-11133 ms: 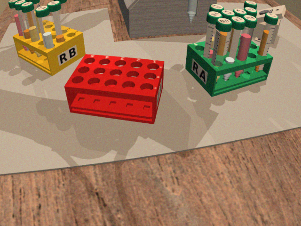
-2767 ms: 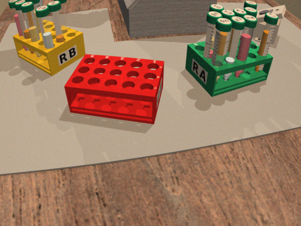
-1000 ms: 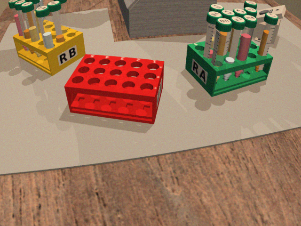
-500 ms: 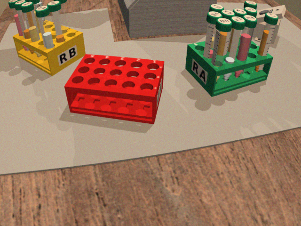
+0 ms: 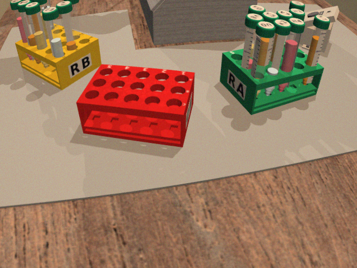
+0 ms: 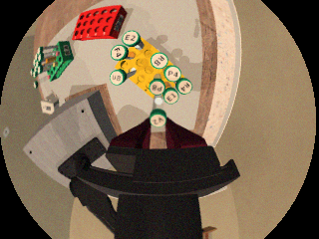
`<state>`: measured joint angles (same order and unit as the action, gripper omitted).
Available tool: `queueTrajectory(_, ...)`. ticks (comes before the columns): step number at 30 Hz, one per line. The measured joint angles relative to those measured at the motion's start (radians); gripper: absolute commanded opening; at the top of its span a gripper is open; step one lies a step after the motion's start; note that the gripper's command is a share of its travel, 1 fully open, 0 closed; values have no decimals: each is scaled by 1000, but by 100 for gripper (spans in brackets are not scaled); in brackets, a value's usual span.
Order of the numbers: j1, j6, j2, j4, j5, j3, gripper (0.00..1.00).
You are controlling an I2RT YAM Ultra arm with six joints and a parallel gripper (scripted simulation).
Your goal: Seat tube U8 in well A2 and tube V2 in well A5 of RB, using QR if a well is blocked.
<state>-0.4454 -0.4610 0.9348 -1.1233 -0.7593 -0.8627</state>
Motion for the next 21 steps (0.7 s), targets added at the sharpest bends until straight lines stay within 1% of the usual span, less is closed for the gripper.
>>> queueTrajectory(21,-47,-64,0,66,23,27,0)
